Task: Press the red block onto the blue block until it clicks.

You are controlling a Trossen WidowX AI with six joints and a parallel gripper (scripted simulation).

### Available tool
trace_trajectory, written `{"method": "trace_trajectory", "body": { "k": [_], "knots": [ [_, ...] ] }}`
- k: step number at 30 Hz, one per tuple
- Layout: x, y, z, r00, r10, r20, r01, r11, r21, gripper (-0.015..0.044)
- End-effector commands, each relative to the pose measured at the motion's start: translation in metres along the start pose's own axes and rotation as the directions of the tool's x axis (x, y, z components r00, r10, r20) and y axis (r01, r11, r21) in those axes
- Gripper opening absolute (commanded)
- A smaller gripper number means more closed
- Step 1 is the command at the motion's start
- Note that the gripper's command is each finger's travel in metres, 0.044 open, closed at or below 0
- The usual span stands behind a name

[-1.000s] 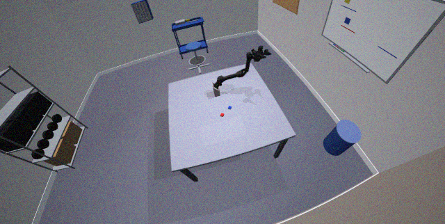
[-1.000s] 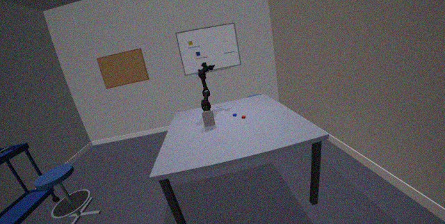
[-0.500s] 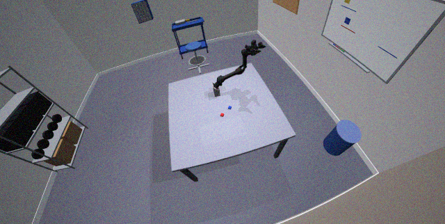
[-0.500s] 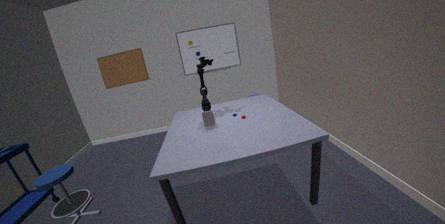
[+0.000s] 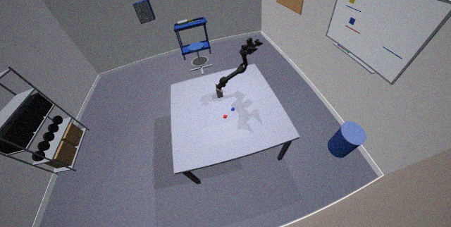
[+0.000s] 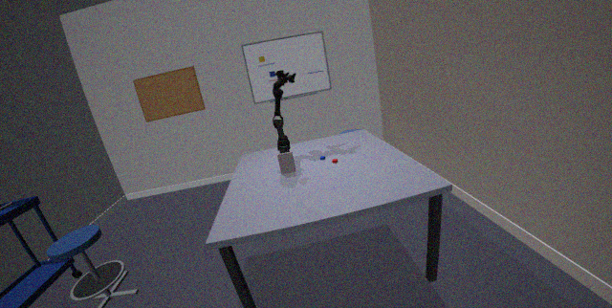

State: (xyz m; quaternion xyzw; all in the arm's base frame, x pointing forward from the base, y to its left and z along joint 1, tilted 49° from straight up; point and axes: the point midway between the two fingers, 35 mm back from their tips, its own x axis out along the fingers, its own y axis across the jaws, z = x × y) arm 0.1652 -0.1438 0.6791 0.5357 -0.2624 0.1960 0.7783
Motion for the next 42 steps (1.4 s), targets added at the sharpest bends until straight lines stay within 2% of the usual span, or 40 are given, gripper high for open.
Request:
{"method": "trace_trajectory", "body": {
  "k": [1, 6, 12, 19, 24, 29, 36, 42],
  "knots": [
    [0.006, -0.04, 0.023, 0.998, -0.044, 0.033, 0.043, 0.998, 0.036, 0.044],
    [0.012, -0.097, 0.041, 0.989, -0.14, 0.049, 0.136, 0.987, 0.084, 0.044],
    [0.017, -0.199, 0.045, 0.949, -0.315, 0.009, 0.31, 0.938, 0.155, 0.044],
    [0.018, -0.299, 0.012, 0.875, -0.471, -0.114, 0.484, 0.857, 0.175, 0.044],
    [0.016, -0.344, -0.014, 0.823, -0.535, -0.189, 0.564, 0.809, 0.163, 0.044],
    [0.003, -0.413, -0.063, 0.713, -0.62, -0.328, 0.687, 0.712, 0.147, 0.044],
    [-0.025, -0.481, -0.136, 0.537, -0.672, -0.509, 0.807, 0.585, 0.08, 0.044],
    [-0.07, -0.531, -0.207, 0.318, -0.678, -0.663, 0.884, 0.464, -0.051, 0.044]
  ]
}}
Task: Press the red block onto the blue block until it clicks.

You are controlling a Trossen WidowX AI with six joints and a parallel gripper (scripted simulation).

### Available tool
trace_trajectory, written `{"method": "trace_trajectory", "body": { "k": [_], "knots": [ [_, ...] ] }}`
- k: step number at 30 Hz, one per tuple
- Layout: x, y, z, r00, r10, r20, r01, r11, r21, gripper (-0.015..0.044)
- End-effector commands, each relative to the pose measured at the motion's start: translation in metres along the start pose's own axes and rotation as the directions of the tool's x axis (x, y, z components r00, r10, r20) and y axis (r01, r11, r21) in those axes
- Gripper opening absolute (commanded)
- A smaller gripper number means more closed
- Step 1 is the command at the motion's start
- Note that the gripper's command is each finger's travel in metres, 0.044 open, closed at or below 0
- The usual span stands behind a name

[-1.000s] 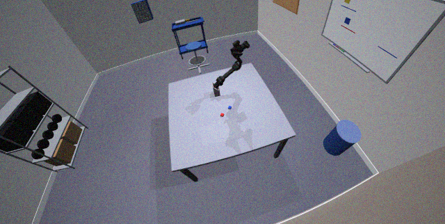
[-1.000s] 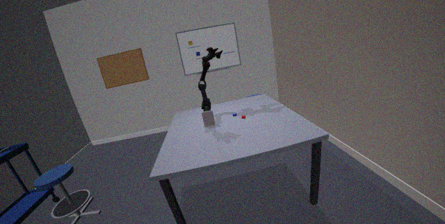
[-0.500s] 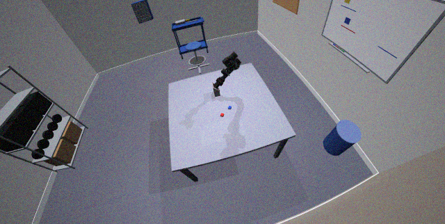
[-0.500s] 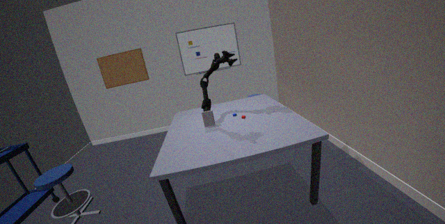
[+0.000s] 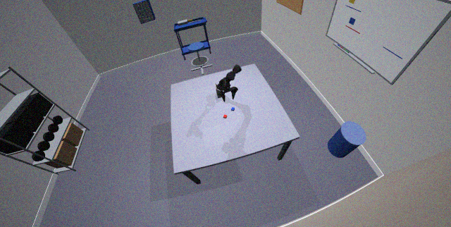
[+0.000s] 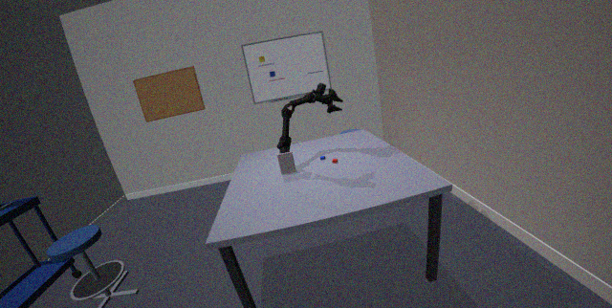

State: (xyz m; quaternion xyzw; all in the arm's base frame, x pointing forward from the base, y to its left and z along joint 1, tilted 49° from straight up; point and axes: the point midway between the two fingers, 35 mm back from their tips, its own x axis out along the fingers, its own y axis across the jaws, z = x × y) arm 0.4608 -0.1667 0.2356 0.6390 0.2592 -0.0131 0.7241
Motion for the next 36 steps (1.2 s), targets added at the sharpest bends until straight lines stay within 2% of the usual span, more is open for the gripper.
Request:
{"method": "trace_trajectory", "body": {
  "k": [1, 8, 15, 18, 26, 30, 36],
  "knots": [
    [0.037, -0.049, -0.038, 0.98, -0.137, -0.145, 0.135, 0.991, -0.027, 0.044],
    [0.07, -0.128, -0.114, 0.845, -0.337, -0.415, 0.306, 0.942, -0.139, 0.044],
    [0.069, -0.196, -0.198, 0.584, -0.462, -0.668, 0.378, 0.883, -0.279, 0.044],
    [0.062, -0.213, -0.224, 0.482, -0.479, -0.733, 0.381, 0.868, -0.318, 0.044],
    [0.062, -0.221, -0.221, 0.475, -0.48, -0.737, 0.38, 0.868, -0.32, 0.044],
    [0.077, -0.236, -0.245, 0.475, -0.48, -0.738, 0.38, 0.868, -0.319, 0.044],
    [0.08, -0.238, -0.248, 0.475, -0.479, -0.738, 0.38, 0.868, -0.319, 0.044]
  ]
}}
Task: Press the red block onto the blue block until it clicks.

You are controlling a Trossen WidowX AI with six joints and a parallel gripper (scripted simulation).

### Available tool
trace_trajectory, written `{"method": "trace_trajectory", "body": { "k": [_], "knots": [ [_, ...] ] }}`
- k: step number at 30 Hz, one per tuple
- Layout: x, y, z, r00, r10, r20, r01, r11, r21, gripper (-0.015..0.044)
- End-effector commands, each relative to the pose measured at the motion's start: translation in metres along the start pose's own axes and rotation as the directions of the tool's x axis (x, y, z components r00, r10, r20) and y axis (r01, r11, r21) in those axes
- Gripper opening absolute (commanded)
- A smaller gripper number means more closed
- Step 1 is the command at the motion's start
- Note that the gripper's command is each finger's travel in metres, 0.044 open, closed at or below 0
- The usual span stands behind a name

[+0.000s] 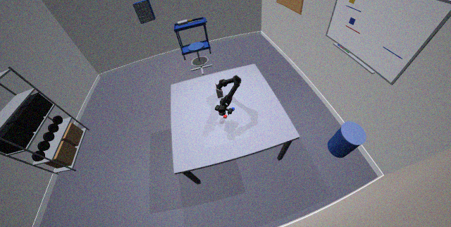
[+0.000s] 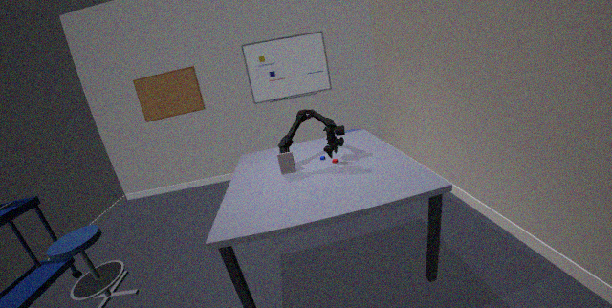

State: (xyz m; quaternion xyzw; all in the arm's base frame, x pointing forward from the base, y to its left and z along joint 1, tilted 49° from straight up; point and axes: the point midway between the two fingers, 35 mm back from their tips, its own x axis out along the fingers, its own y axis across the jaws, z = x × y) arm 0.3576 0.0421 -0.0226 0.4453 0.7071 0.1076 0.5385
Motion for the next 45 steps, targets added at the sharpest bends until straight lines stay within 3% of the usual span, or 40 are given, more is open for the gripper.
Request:
{"method": "trace_trajectory", "body": {
  "k": [1, 26, 38, 45],
  "knots": [
    [0.011, 0.001, 0.001, 1.0, 0.005, -0.001, -0.005, 1.0, 0.005, 0.044],
    [0.047, 0.002, 0.002, 1.0, 0.006, -0.002, -0.006, 1.0, 0.005, 0.044],
    [0.047, 0.002, 0.002, 1.0, 0.006, -0.002, -0.006, 1.0, 0.005, 0.0125],
    [0.047, 0.002, 0.002, 1.0, 0.006, -0.002, -0.006, 1.0, 0.005, 0.0078]
  ]
}}
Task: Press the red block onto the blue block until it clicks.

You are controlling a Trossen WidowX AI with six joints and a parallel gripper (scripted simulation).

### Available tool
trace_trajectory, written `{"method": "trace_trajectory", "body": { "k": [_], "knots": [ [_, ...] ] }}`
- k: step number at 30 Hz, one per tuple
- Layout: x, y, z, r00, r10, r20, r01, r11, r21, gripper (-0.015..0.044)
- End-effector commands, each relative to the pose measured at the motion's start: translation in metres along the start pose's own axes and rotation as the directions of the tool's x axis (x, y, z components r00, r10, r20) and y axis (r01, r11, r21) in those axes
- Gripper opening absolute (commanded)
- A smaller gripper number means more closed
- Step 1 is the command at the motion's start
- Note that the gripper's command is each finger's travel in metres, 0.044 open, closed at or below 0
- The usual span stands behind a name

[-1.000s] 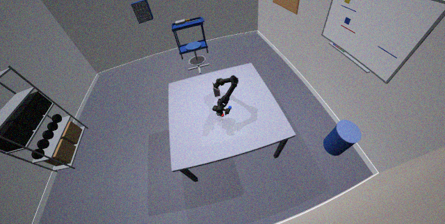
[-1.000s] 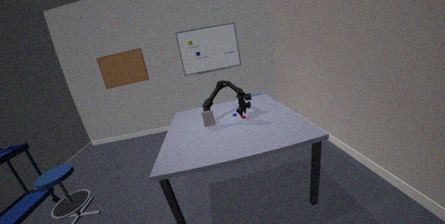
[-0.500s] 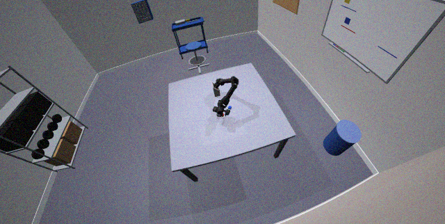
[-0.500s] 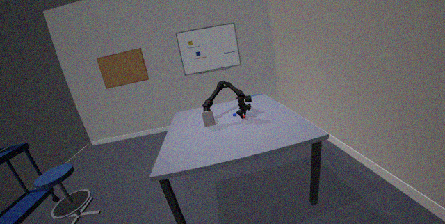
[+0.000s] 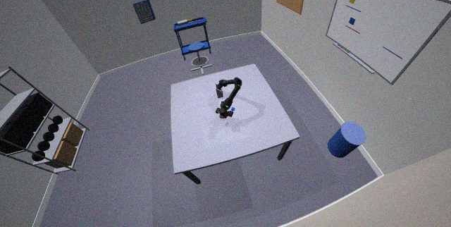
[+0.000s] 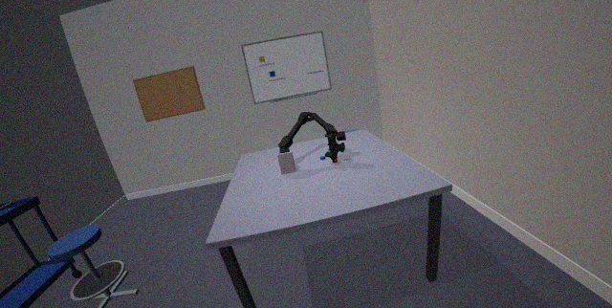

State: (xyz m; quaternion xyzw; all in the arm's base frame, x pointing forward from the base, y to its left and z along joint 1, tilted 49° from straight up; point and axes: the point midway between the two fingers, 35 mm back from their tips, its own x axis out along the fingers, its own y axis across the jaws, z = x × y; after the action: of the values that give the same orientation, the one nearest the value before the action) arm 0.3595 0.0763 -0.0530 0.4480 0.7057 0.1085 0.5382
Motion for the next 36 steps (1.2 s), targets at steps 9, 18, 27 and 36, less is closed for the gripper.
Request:
{"method": "trace_trajectory", "body": {
  "k": [9, 18, 27, 36],
  "knots": [
    [-0.019, 0.0, 0.001, 1.0, -0.004, 0.001, 0.004, 1.0, 0.004, 0.0],
    [-0.06, 0.001, 0.001, 1.0, -0.008, 0.004, 0.008, 1.0, 0.004, 0.0],
    [-0.102, 0.0, -0.005, 1.0, -0.006, 0.001, 0.006, 1.0, 0.004, 0.0],
    [-0.116, 0.004, -0.014, 1.0, -0.006, 0.0, 0.006, 1.0, 0.0, 0.0]
  ]
}}
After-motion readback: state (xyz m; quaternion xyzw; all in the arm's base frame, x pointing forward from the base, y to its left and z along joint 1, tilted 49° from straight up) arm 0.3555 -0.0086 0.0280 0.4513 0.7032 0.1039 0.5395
